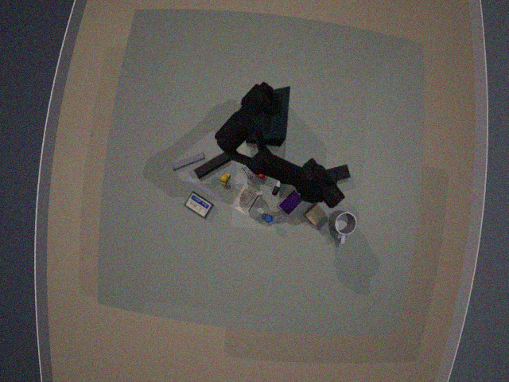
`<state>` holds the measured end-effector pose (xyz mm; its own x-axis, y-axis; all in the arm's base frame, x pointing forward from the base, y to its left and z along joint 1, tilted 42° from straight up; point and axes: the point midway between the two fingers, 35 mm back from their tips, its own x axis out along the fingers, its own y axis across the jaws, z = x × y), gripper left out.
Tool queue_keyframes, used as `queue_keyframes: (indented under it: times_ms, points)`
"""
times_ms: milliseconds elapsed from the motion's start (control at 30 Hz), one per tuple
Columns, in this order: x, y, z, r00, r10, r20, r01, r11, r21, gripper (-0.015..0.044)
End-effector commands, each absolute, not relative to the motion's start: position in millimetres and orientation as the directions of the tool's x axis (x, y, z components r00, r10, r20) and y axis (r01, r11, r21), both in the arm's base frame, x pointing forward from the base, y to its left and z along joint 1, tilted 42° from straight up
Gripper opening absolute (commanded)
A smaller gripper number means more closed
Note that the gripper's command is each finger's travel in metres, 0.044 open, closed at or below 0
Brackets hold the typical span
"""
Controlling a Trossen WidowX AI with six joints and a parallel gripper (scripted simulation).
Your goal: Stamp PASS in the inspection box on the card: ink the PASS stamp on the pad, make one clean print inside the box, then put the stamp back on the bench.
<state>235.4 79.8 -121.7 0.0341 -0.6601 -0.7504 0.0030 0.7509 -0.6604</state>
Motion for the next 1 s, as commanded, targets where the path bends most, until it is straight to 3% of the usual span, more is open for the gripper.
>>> queue_keyframes:
  times_ms: [0, 967]
  points:
    - [235.7, 81.7, -120.0, 0.033, -0.657, -0.753, 0.007, 0.753, -0.657, 0.0000]
    - [236.0, 91.5, -110.1, 0.033, -0.655, -0.755, 0.007, 0.755, -0.655, 0.0000]
